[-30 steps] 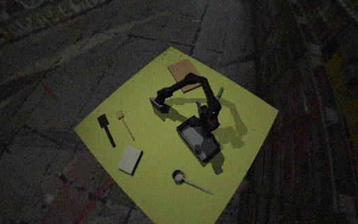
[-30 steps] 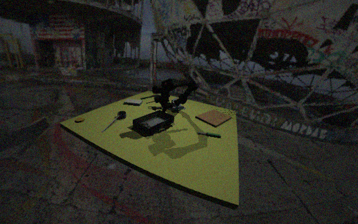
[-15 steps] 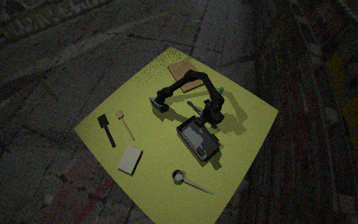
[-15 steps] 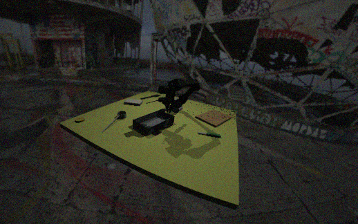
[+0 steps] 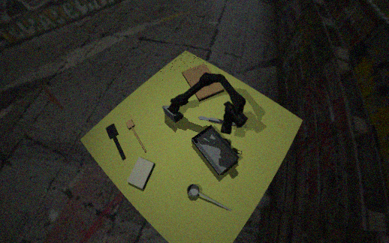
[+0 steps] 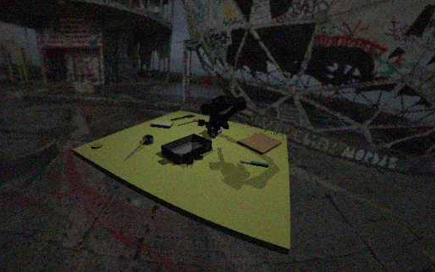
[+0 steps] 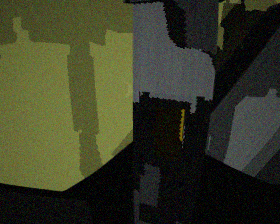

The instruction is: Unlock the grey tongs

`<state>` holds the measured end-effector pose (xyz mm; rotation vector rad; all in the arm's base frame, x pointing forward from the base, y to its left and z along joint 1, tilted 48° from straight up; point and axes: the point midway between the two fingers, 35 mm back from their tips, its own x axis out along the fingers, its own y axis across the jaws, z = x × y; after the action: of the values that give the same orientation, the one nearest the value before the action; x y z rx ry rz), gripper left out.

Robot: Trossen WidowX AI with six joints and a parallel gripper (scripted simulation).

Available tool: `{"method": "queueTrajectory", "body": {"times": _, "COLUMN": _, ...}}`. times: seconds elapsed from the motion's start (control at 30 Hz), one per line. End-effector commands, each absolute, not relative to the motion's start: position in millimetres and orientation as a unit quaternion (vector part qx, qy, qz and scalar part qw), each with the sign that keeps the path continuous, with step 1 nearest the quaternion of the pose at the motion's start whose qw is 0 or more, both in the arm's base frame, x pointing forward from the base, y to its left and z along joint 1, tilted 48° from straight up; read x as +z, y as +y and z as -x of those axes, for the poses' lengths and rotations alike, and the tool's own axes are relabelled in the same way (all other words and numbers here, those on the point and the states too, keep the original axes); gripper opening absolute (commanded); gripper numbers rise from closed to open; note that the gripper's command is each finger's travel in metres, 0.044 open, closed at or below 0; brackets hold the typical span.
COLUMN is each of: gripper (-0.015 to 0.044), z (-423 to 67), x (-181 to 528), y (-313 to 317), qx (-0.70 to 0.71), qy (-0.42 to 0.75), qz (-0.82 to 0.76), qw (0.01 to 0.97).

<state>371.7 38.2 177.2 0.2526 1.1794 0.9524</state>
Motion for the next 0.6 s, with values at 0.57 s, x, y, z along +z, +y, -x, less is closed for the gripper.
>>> {"method": "queueTrajectory", "body": {"times": 0.57, "gripper": -0.0150, "z": -350, "x": 225, "y": 67, "qx": 0.604, "qy": 0.306, "qz": 0.175, "qw": 0.715}}
